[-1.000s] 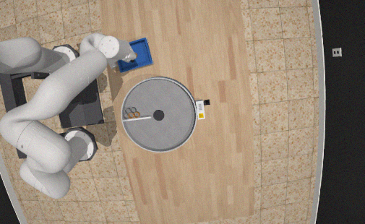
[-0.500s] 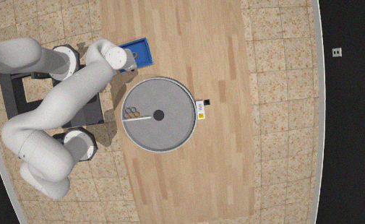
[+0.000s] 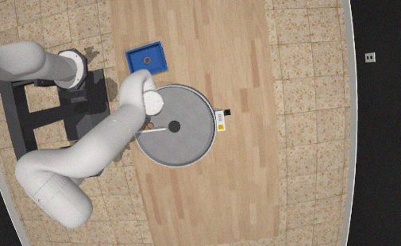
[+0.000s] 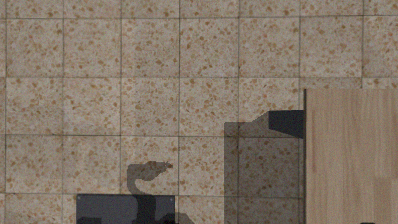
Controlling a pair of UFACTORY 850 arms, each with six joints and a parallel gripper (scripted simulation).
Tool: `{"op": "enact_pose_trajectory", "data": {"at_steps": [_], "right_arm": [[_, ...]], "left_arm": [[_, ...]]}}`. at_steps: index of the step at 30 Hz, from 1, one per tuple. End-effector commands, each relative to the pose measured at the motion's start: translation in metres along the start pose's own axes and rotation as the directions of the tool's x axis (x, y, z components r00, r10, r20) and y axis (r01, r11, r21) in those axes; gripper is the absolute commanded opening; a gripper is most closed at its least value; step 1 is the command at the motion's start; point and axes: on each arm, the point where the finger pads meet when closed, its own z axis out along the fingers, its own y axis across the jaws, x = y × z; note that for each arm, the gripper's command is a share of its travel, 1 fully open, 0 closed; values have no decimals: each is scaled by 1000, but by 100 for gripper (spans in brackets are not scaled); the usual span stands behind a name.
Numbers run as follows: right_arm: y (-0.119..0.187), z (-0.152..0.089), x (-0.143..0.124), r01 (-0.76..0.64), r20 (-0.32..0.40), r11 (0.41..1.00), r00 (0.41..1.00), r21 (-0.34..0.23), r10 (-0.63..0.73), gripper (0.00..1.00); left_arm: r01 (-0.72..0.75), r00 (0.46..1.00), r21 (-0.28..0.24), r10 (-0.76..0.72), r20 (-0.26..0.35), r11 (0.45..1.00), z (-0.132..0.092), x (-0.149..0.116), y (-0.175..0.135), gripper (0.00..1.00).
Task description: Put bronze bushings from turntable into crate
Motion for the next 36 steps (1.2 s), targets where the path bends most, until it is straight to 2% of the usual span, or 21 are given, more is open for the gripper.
{"op": "enact_pose_trajectory", "data": {"at_steps": [1, 8, 10, 14, 18, 23, 36], "right_arm": [[-40, -7, -3, -130, -88, 990, 988, -62, 124, 11], [-102, -14, -5, -352, -227, 930, 919, -108, 322, 11], [-102, -14, -5, -352, -227, 930, 919, -108, 322, 11], [-138, -18, -7, -470, -306, 875, 855, -117, 419, 11], [-160, -21, -8, -539, -353, 834, 807, -117, 473, 11], [-171, -22, -8, -572, -377, 812, 782, -116, 497, 11], [-171, -22, -8, -574, -378, 810, 780, -116, 499, 11]], "left_arm": [[0, 1000, 0, 0, -2, 1000, -1, 0, 0, 100], [0, 1000, 0, 0, -2, 1000, -1, 0, 0, 100], [0, 1000, 0, 0, -2, 1000, -1, 0, 0, 100], [0, 1000, 0, 0, -2, 1000, -1, 0, 0, 100], [0, 1000, 0, 0, -2, 1000, -1, 0, 0, 100], [0, 1000, 0, 0, -2, 1000, -1, 0, 0, 100], [0, 1000, 0, 0, -2, 1000, -1, 0, 0, 100]]}}
